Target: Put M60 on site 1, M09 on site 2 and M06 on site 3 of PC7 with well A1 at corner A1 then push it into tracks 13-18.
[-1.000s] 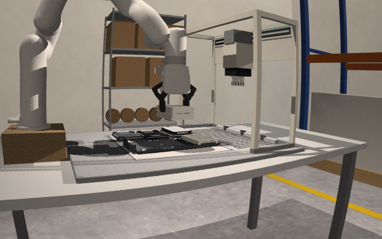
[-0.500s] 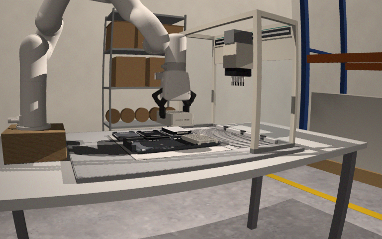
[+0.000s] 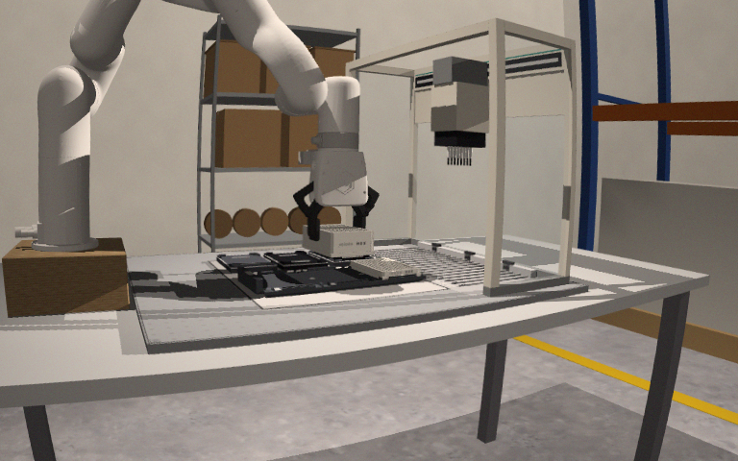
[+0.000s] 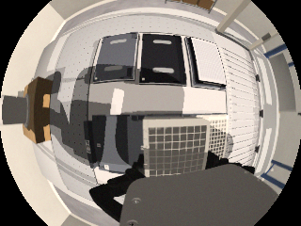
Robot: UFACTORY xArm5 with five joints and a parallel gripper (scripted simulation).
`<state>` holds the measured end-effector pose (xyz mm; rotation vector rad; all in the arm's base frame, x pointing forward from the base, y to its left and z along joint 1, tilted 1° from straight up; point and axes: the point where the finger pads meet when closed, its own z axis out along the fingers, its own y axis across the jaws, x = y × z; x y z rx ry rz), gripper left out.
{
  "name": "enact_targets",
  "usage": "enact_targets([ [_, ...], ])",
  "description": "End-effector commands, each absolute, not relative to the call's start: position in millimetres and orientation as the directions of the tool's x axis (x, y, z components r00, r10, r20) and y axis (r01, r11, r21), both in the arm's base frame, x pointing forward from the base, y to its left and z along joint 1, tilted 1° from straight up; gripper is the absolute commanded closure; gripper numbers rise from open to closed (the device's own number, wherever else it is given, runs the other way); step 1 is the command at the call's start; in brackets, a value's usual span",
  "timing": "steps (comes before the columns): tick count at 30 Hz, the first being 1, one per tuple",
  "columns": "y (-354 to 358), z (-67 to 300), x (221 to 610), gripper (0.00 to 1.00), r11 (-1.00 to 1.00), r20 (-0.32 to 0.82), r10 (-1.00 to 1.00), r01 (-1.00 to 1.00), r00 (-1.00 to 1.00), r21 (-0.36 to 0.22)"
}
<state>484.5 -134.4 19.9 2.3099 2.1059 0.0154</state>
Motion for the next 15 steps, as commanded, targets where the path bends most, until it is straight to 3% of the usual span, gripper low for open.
enact_targets([
  [1, -135, 14, 486, 1.0, -0.092, 0.008, 0.996, 0.995, 0.092, 0.024],
  [15, -135, -7, 486, 1.0, -0.092, 0.008, 0.996, 0.995, 0.092, 0.024],
])
